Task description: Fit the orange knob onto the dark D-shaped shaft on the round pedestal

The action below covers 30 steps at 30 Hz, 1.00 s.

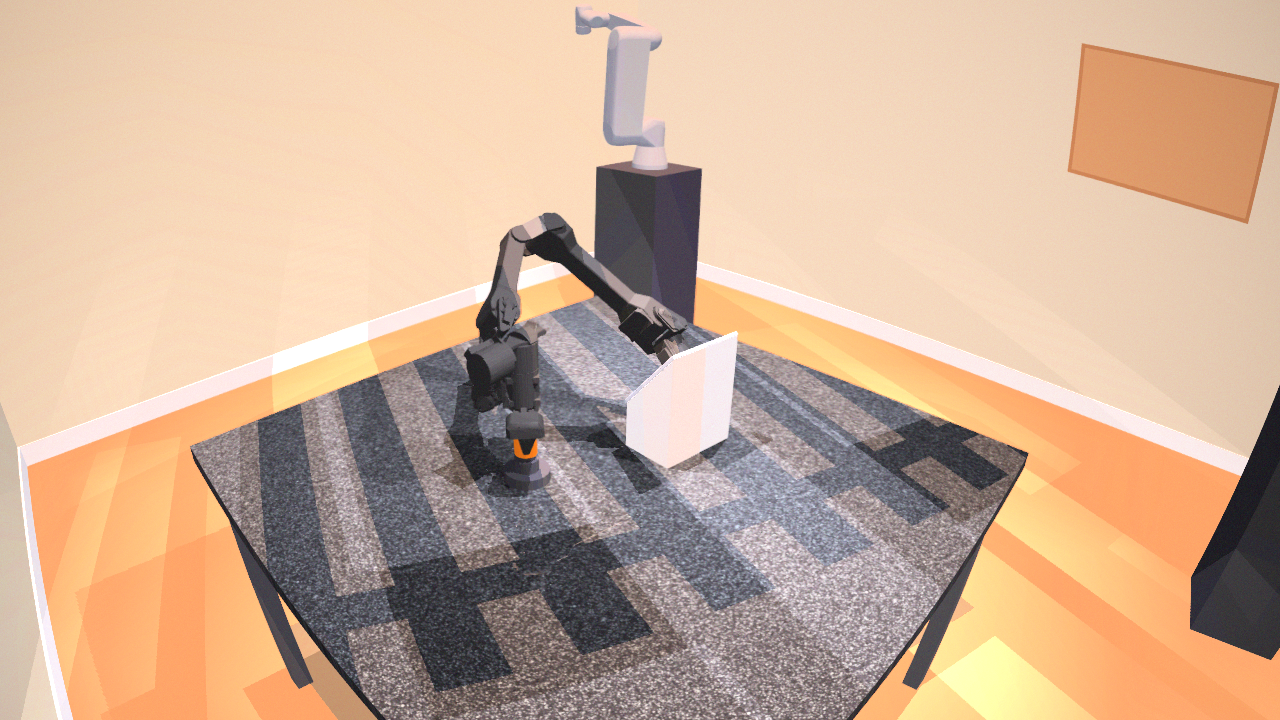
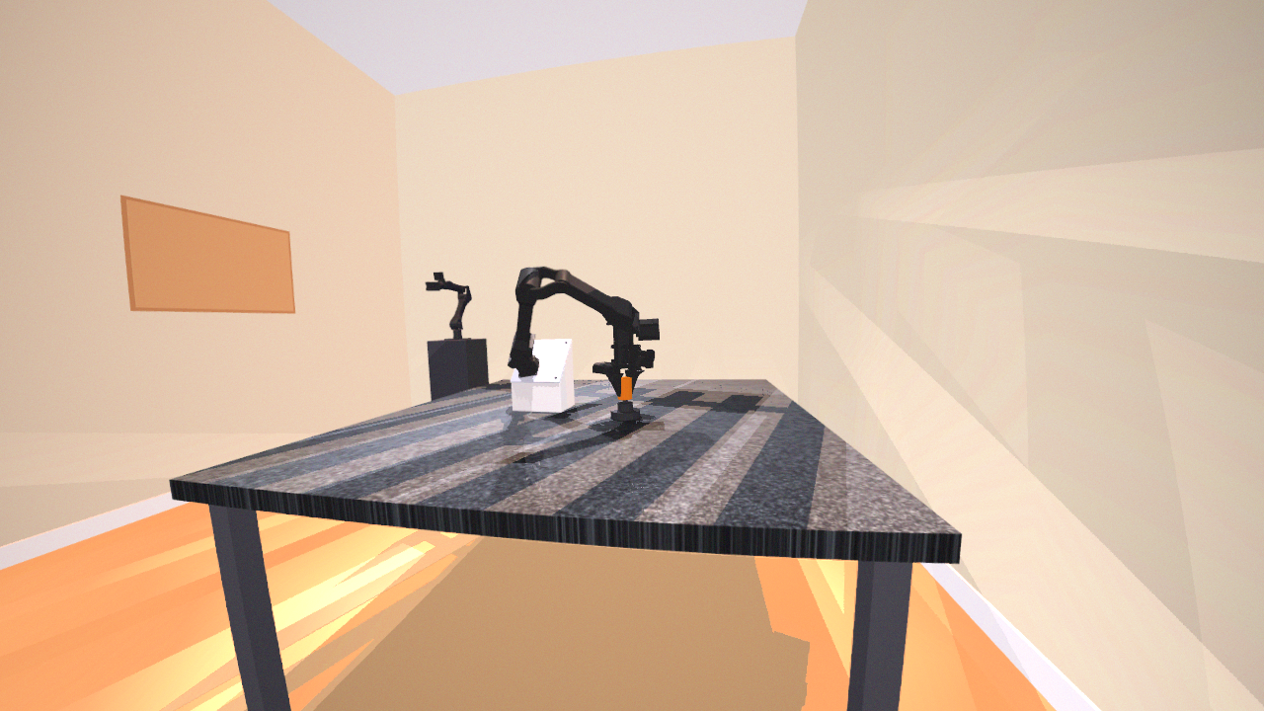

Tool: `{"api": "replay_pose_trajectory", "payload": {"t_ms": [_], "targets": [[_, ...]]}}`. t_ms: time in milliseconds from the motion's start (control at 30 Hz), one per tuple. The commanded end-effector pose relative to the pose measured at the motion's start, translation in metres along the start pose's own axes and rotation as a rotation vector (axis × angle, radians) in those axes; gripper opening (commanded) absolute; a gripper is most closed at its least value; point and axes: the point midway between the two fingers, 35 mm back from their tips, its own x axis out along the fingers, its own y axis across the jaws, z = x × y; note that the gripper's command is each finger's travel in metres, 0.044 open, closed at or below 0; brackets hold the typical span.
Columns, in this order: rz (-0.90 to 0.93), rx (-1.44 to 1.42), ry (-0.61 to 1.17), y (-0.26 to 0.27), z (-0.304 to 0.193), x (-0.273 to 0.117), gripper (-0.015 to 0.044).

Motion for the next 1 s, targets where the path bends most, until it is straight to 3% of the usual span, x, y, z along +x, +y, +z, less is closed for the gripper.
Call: {"api": "replay_pose_trajectory", "payload": {"t_ms": [0, 567, 967], "targets": [[-0.001, -0.005, -0.002, 0.0000, -0.0004, 0.0035, 0.0000], [0.000, 0.000, 0.002, -0.0001, -0.0003, 0.0099, 0.0000], [0.000, 0.000, 0.002, -0.0001, -0.0003, 0.0099, 0.0315]]}}
